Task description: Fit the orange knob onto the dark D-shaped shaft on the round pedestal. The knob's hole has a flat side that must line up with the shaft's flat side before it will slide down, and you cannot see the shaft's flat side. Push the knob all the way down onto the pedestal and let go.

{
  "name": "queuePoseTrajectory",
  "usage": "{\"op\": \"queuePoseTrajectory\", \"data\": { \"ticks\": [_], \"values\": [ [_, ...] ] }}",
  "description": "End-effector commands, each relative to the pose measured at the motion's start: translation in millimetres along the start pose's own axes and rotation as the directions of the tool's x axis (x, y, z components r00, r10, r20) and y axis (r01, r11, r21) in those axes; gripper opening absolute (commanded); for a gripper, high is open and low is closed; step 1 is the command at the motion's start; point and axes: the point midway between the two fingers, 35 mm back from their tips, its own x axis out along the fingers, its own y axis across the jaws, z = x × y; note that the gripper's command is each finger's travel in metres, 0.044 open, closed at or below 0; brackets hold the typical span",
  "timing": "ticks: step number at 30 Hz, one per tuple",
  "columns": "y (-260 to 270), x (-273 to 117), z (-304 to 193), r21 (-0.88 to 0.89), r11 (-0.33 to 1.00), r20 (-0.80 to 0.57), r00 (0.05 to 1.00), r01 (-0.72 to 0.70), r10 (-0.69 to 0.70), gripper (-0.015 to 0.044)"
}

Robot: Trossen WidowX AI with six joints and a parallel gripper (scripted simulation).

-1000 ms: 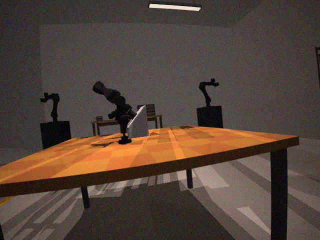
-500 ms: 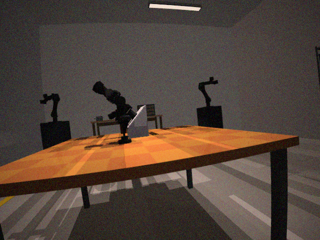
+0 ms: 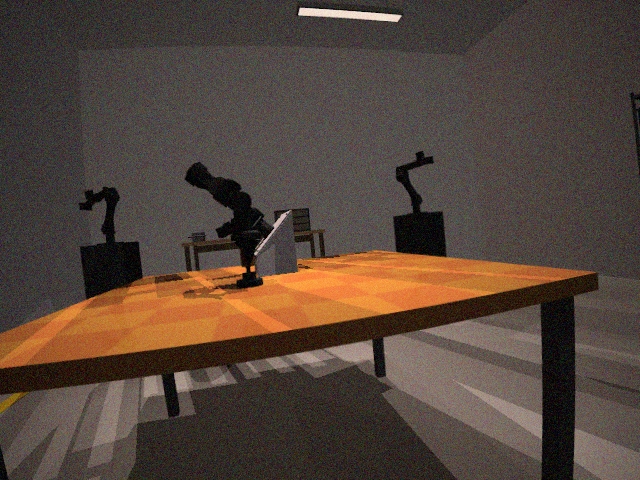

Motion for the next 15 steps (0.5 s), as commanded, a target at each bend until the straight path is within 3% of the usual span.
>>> {"op": "queuePoseTrajectory", "data": {
  "ticks": [1,5,15],
  "values": [
    [0.1,-2.1,0.8,0.070,0.998,0.002,1.000,-0.002,0.001,0.0000],
    [-0.4,-1.3,1.2,0.193,0.981,0.002,1.000,-0.002,0.001,0.0000],
    [0.7,2.4,0.8,0.194,0.981,0.002,1.000,-0.002,0.001,0.0000]
  ]
}}
